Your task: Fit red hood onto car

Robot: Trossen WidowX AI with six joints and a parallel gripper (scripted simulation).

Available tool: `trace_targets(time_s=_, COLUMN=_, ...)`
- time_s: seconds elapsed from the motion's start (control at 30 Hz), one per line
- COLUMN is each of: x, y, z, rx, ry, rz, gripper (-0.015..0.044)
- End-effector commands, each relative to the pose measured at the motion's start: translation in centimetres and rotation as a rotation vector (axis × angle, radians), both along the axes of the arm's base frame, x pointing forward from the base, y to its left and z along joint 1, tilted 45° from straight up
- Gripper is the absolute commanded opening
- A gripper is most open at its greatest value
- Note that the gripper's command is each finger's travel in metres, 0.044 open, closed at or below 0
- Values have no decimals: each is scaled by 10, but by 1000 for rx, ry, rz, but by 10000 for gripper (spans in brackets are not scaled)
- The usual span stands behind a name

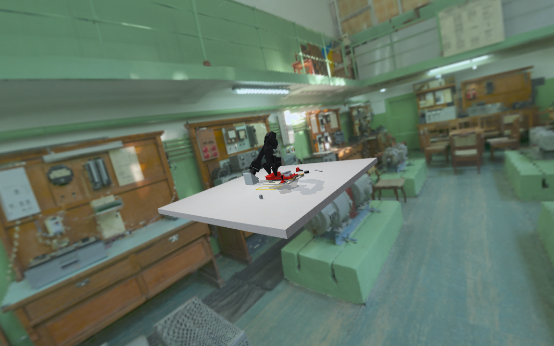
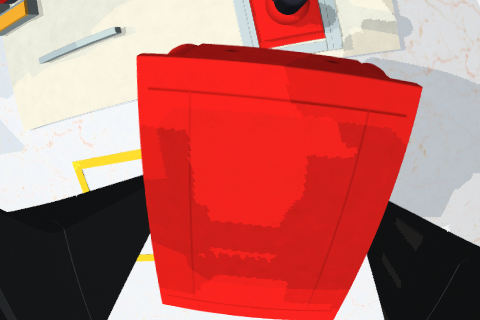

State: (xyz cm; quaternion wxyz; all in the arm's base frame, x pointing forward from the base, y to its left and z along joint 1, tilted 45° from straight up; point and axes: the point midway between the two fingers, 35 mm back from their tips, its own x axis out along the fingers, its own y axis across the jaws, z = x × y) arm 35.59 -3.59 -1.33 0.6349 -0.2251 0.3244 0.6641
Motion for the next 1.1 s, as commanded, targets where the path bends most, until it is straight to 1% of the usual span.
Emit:
trace_targets(time_s=0.0, x=1, y=-9, z=7, rx=-5, ry=-5, rz=1, gripper=0)
trace_targets(time_s=0.3, x=3, y=-22, z=20, rx=-5, ry=-5, rz=1, gripper=0)
trace_targets(time_s=0.4, x=3, y=-17, z=20, rx=-3, ry=8, rz=-11, gripper=0)
trace_targets(time_s=1.07, x=0, y=26, z=67, rx=-57, ry=334, rz=-286, gripper=0)
